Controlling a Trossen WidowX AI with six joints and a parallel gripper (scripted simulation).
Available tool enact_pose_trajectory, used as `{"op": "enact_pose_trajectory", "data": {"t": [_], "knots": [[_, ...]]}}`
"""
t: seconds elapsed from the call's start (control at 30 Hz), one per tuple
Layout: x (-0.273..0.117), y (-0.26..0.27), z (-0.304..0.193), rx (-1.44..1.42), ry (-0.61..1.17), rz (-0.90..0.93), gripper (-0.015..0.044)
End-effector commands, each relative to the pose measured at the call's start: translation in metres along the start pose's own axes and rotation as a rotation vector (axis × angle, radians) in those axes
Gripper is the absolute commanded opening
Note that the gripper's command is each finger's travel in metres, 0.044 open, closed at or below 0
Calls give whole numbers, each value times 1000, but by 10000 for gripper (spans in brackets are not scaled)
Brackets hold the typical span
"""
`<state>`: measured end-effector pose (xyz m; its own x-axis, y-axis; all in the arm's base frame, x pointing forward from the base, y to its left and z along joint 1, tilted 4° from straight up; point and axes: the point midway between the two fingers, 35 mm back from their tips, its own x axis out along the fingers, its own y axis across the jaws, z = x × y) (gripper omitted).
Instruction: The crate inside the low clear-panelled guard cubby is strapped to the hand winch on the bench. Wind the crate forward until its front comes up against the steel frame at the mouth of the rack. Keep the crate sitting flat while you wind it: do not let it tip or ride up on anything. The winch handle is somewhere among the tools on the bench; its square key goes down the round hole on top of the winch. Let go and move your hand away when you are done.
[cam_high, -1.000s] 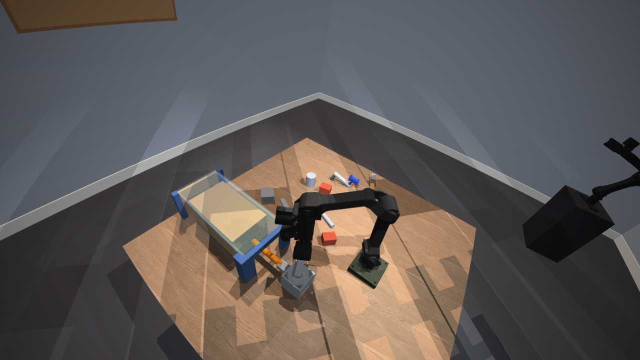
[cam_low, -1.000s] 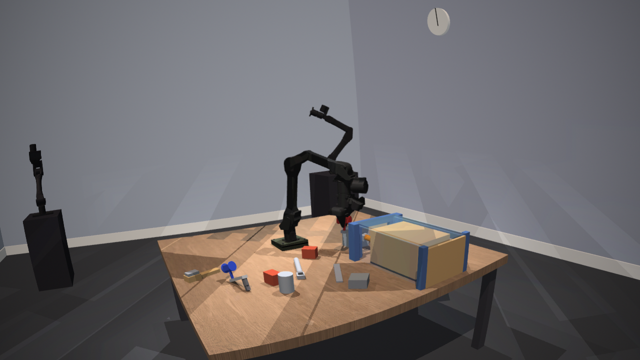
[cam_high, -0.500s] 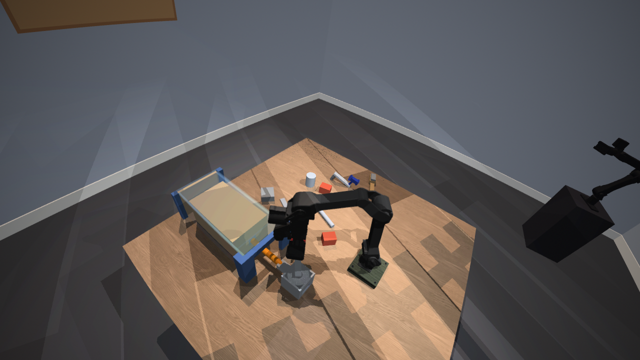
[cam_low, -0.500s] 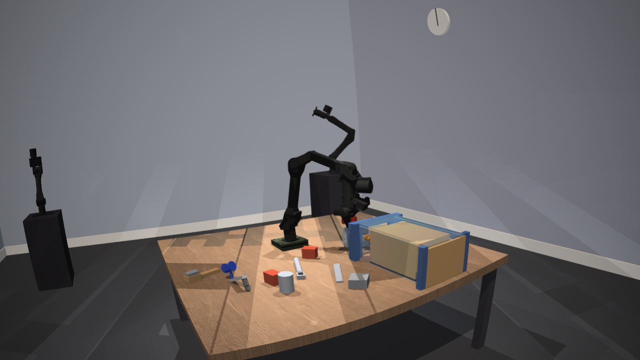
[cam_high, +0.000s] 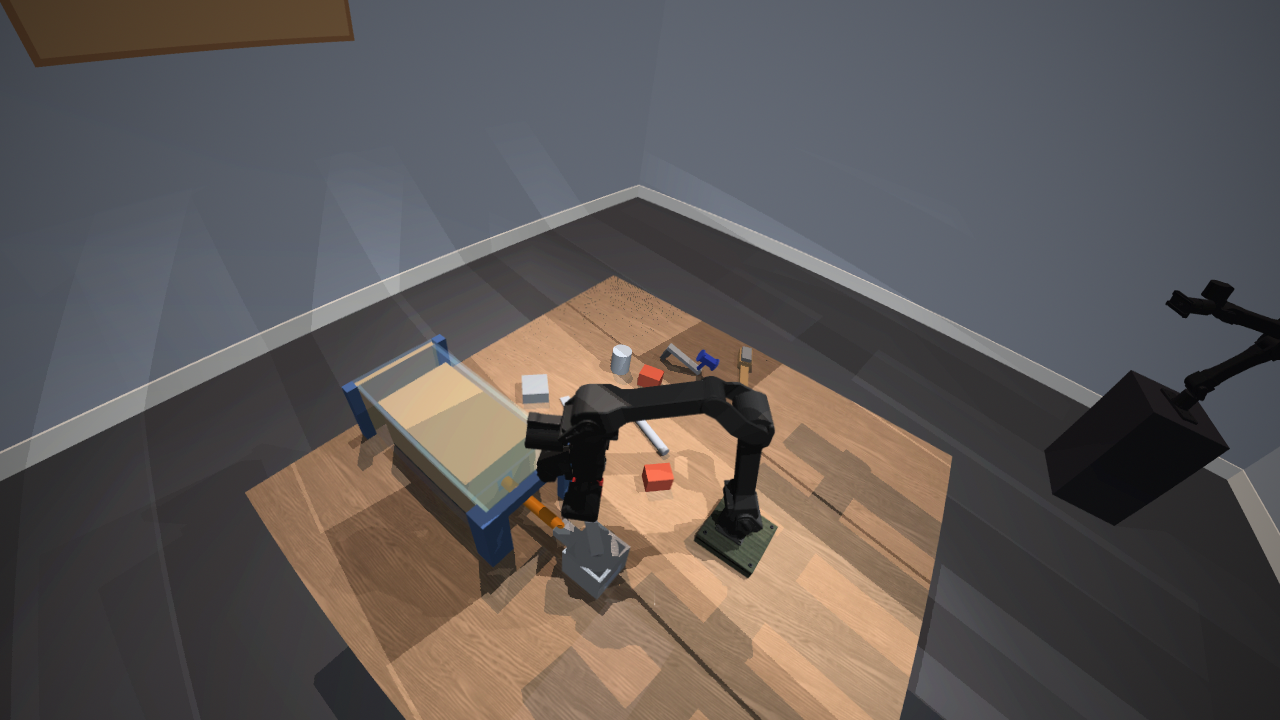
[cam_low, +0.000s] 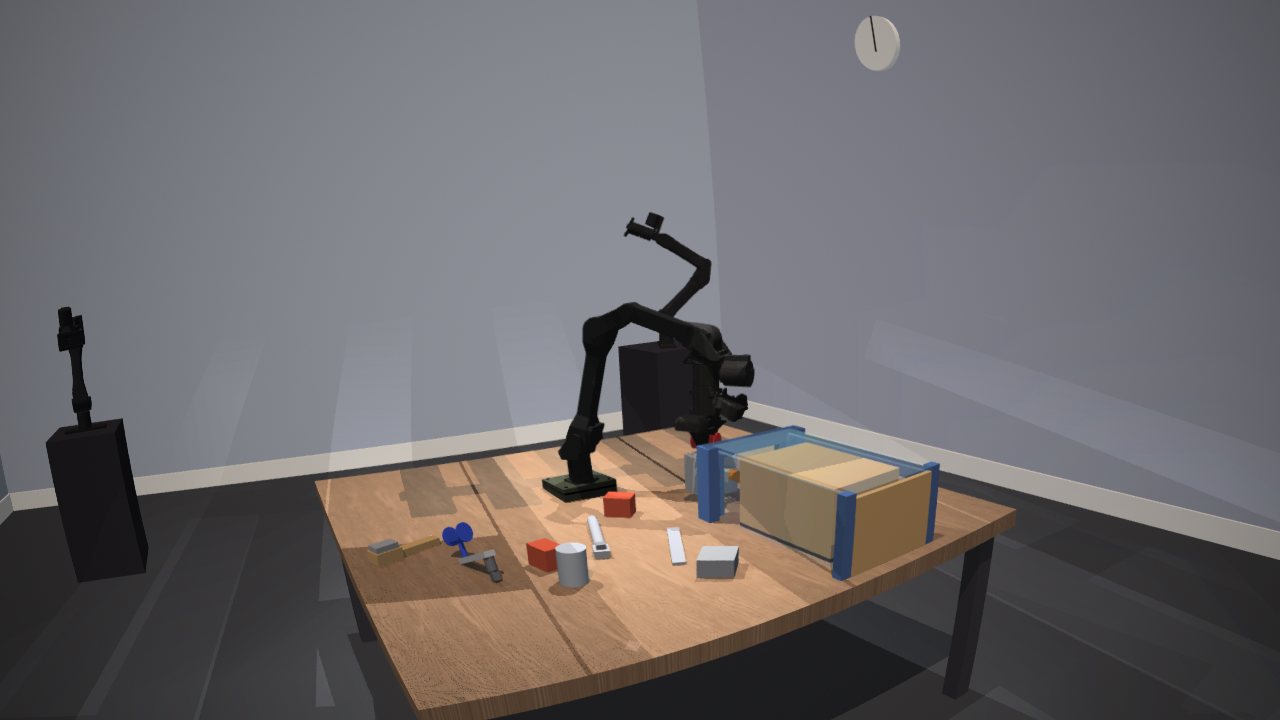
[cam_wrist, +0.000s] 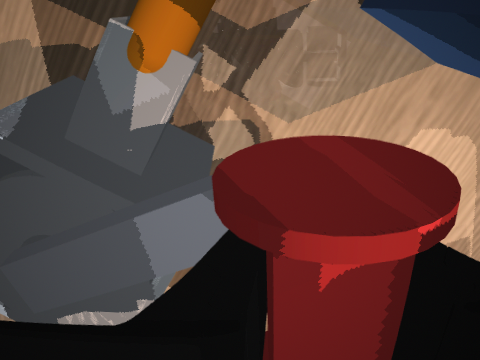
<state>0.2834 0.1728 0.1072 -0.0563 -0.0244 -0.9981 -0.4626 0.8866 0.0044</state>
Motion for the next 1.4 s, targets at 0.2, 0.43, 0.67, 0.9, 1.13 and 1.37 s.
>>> {"op": "enact_pose_trajectory", "data": {"t": [0.2, 0.43, 0.67, 0.9, 1.13, 1.37], "knots": [[0, 12, 20, -6, -26, 12, 0], [0, 18, 27, -6, -27, 12, 0], [-1, 24, 34, -6, -28, 13, 0], [-1, 31, 40, -6, -28, 13, 0], [-1, 38, 45, -6, -29, 14, 0], [-2, 46, 50, -6, -29, 14, 0]]}}
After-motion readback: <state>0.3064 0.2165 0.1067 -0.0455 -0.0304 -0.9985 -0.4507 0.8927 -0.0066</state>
